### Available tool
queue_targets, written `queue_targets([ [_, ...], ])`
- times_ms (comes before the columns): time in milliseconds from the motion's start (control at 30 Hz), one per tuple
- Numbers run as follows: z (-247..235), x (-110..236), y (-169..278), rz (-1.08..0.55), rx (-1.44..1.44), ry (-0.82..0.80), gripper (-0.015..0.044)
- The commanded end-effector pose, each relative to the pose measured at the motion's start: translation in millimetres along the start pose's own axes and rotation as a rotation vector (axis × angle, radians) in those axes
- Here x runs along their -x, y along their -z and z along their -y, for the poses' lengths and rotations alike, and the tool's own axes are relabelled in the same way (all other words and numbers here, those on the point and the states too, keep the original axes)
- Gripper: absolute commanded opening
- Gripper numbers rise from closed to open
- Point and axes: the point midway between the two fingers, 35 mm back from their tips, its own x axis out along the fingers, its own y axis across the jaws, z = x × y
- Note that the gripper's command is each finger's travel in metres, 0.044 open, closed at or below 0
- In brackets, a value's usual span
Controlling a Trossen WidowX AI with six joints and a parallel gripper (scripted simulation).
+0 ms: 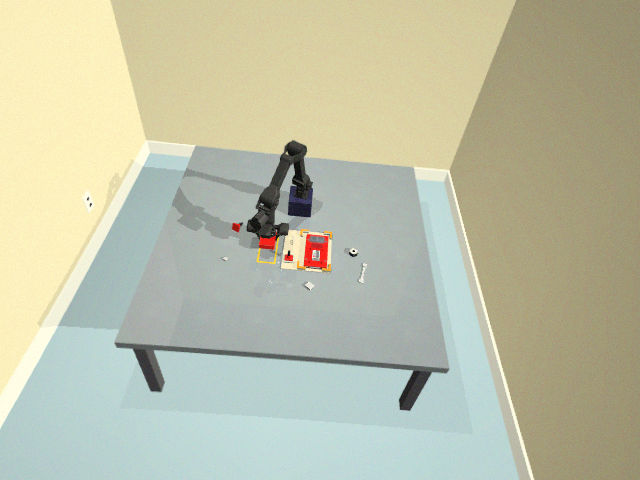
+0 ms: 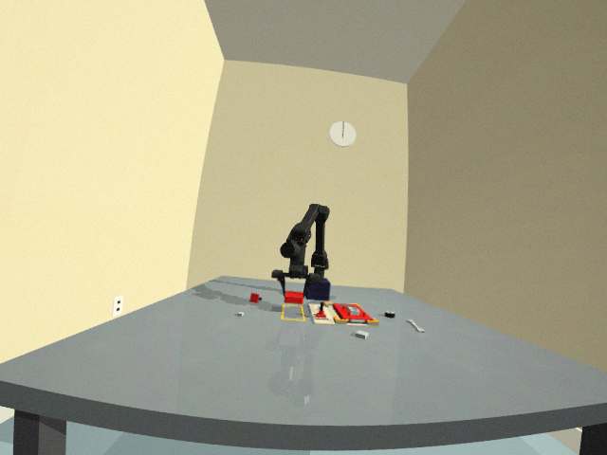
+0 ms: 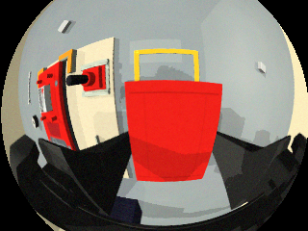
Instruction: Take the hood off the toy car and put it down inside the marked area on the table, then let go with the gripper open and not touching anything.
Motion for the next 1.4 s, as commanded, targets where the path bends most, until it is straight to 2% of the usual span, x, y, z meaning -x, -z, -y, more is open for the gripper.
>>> queue_targets([
  [0,-1,-4,1,-0.003,-0.001,-0.003,0.0000],
  [1367,-2,-31,3,-0.003,-0.002,-0.004,0.0000],
])
